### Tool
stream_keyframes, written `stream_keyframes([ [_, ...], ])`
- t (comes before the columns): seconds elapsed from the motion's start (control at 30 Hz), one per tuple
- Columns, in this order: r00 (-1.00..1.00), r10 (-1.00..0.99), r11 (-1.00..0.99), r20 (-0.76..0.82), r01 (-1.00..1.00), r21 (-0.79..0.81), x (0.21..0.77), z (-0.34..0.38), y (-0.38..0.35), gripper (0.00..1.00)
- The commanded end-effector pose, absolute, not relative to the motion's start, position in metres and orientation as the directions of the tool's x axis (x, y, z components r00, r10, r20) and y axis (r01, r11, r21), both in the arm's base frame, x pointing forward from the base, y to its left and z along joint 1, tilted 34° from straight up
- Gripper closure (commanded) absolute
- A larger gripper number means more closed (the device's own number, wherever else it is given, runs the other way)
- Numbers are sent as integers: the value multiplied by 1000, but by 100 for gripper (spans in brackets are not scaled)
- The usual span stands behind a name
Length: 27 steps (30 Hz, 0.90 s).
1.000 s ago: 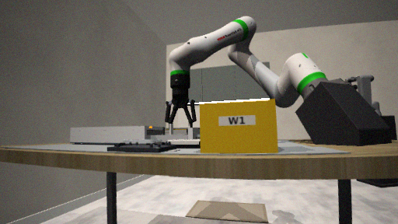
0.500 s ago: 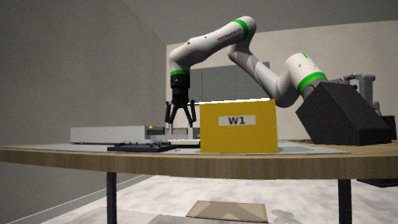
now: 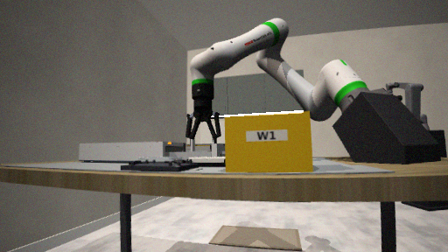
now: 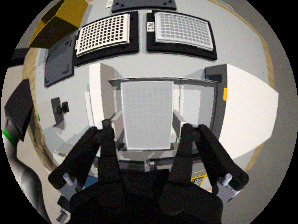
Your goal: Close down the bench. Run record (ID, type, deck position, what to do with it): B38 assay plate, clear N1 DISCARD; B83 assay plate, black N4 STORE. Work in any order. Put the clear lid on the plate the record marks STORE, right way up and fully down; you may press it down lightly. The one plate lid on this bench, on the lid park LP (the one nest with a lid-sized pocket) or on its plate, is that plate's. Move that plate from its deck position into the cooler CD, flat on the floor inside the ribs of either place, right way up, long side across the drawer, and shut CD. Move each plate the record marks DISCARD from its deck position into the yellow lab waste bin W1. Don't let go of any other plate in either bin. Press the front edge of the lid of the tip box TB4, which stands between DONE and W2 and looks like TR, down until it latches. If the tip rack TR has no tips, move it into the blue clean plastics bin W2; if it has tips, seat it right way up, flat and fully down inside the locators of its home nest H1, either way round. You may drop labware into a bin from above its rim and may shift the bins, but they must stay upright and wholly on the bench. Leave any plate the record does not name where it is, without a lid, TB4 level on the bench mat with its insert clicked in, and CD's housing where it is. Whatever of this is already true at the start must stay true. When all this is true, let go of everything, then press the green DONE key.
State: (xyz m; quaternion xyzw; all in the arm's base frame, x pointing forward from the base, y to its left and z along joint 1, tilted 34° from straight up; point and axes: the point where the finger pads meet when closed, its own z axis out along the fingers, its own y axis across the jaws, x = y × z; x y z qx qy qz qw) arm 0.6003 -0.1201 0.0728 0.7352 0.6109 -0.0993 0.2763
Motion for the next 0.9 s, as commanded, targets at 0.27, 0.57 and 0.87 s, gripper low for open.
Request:
stream_keyframes([
  [0.27, 234, 844, -101, -484, 953, 285, 600, 73, -120, 100],
  [0.57, 234, 844, -101, -484, 953, 285, 600, 73, -120, 100],
  [0.87, 234, 844, -101, -484, 953, 285, 601, 71, -121, 100],
])
